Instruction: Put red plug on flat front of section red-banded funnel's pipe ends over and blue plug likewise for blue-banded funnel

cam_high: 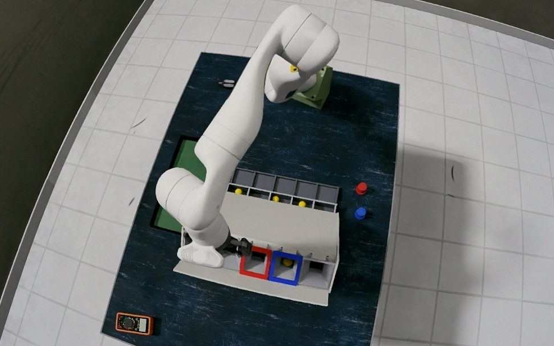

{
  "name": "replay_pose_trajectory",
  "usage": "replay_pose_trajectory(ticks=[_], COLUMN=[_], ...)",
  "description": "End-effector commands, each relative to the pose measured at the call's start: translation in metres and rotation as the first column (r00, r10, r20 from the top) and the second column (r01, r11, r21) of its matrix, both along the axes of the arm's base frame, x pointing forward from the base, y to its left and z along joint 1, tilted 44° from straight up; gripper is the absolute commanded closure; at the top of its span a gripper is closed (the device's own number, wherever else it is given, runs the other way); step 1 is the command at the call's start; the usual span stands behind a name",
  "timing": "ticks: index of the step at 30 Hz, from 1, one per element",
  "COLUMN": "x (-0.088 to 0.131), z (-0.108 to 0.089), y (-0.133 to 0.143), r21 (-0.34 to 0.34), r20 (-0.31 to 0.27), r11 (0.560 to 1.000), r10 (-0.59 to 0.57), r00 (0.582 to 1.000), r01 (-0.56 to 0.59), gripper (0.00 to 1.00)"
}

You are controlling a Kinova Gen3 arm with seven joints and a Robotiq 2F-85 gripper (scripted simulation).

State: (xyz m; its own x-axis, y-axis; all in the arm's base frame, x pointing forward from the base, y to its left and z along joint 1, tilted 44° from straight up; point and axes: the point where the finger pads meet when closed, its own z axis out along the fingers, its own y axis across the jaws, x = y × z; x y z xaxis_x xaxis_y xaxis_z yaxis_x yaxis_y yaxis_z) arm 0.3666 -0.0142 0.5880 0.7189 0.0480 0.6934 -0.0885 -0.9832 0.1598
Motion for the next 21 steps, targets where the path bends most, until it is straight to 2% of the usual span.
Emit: replay_pose_trajectory(ticks=[1,4,10,15,16,21], x=[-0.052,-0.063,-0.11,-0.11,-0.123,-0.123], z=[-0.047,-0.057,-0.1,-0.1,-0.112,-0.112], y=[-0.003,-0.003,-0.006,-0.006,-0.007,-0.007], r21=[0.0,0.0,0.0,0.0,0.007,0.007], r20=[0.0,0.0,0.0,0.0,-0.019,-0.019], r11=[1.0,1.0,1.0,1.0,1.0,1.0], r10=[-0.001,-0.001,-0.001,-0.001,-0.008,-0.008], r00=[1.0,1.0,1.0,1.0,1.0,1.0], r01=[0.001,0.001,0.001,0.001,0.008,0.008], gripper=[0.0,0.0,0.0,0.0,0.0,0.0])
